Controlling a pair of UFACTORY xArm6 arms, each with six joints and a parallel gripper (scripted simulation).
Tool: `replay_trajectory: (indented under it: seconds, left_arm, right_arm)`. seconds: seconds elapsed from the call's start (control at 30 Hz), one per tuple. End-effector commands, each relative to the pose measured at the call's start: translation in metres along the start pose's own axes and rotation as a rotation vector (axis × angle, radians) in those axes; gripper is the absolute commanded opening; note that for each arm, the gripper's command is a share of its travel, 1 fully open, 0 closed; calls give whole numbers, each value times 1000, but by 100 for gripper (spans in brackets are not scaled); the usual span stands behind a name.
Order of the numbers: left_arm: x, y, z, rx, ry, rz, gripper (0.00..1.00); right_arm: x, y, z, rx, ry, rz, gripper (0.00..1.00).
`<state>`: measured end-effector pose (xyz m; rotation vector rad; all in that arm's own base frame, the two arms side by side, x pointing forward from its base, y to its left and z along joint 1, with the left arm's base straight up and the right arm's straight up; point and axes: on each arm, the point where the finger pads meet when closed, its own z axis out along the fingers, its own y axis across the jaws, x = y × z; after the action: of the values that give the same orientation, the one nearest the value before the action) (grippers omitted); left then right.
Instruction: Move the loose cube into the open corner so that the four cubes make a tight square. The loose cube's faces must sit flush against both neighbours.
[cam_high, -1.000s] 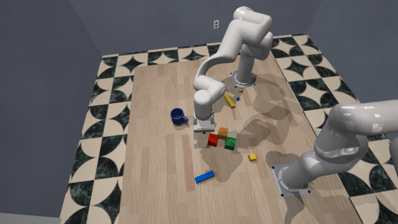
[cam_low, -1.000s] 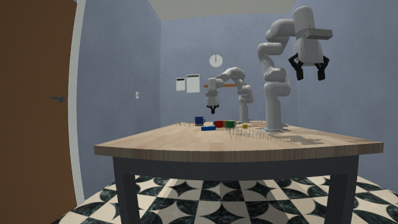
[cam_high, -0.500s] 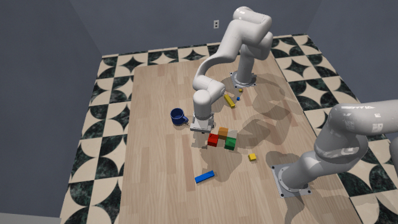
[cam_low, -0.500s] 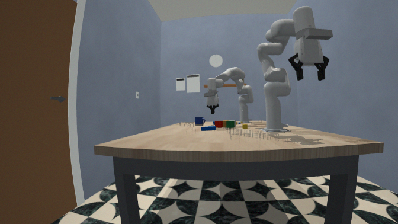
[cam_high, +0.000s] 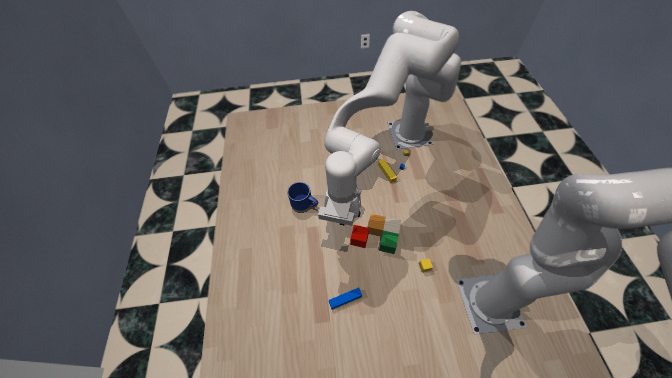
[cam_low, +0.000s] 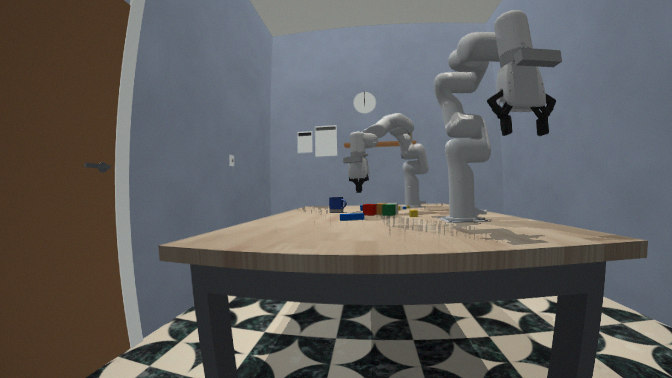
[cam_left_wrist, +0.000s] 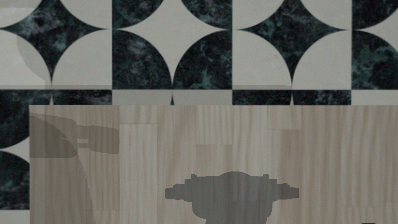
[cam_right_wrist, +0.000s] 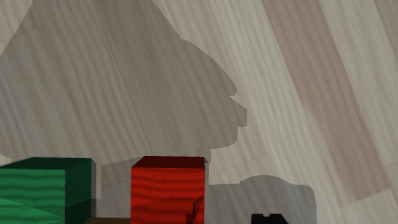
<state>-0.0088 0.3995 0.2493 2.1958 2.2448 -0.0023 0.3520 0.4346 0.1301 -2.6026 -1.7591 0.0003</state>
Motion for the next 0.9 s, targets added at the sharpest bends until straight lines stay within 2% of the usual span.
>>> replay_trajectory:
  seconds: [0.0,0.87]
  left_arm:
    - [0,0,-1,0,2,0,100]
    - [0,0,-1,0,2,0,100]
  right_arm:
    - [1,0,-1,-1,2,11,0]
    - [1,0,7,-1,2,14,0]
